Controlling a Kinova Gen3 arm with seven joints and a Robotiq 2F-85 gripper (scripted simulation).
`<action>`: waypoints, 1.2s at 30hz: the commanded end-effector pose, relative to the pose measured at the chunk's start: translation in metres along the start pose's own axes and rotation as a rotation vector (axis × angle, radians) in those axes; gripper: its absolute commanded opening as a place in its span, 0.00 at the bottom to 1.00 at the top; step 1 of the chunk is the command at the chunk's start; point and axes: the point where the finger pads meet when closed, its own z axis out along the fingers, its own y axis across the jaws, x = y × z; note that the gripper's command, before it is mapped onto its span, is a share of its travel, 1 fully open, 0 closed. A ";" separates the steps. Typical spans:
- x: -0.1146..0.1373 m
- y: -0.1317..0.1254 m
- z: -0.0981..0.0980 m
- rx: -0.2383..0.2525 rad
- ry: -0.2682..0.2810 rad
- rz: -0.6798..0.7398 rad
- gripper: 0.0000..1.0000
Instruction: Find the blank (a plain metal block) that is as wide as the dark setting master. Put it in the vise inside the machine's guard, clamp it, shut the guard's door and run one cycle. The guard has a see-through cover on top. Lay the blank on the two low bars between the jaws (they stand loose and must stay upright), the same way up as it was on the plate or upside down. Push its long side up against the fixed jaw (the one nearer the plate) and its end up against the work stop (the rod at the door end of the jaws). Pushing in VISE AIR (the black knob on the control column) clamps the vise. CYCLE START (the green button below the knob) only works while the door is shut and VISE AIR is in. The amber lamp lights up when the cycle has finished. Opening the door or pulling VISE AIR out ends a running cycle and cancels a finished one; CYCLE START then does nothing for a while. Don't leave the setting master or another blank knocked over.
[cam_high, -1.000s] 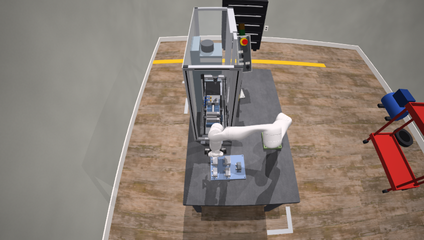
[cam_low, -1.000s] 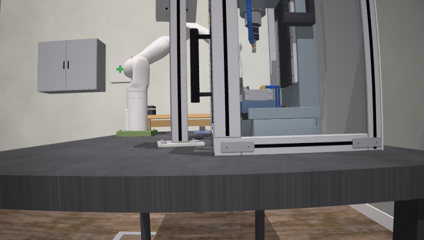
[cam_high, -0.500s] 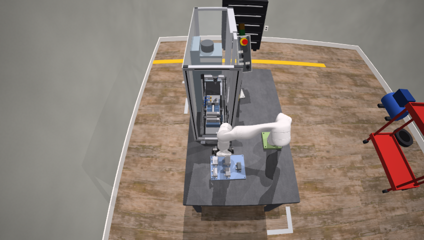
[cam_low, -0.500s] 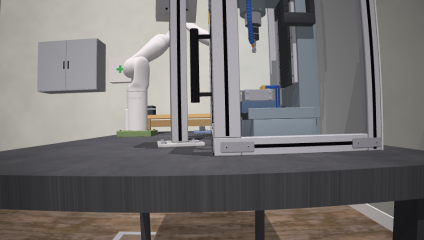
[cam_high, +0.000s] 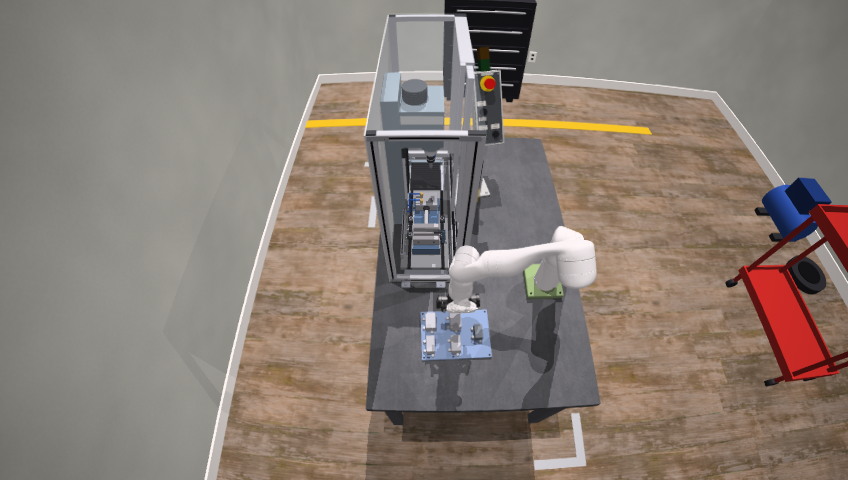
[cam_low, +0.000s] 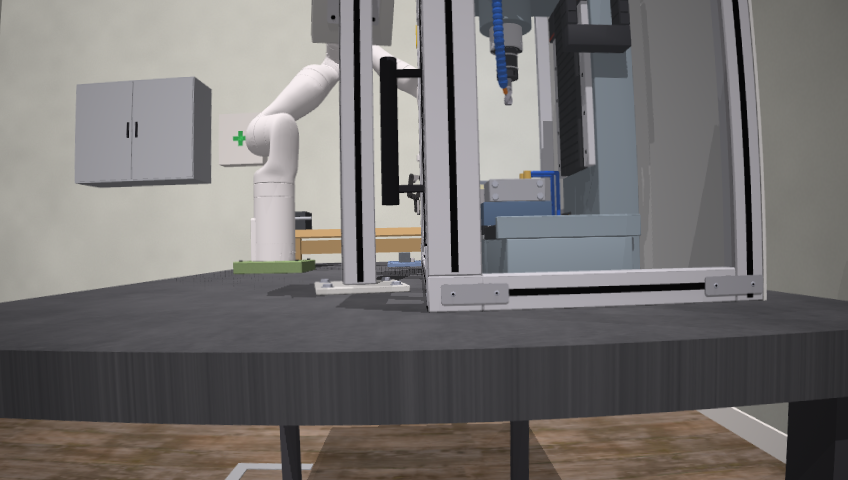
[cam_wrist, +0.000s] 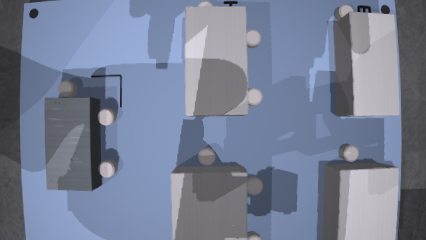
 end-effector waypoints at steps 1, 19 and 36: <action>0.000 0.000 -0.001 -0.002 0.001 0.000 1.00; 0.000 0.000 0.029 -0.001 0.001 0.000 1.00; 0.000 0.000 0.059 -0.001 0.001 0.000 1.00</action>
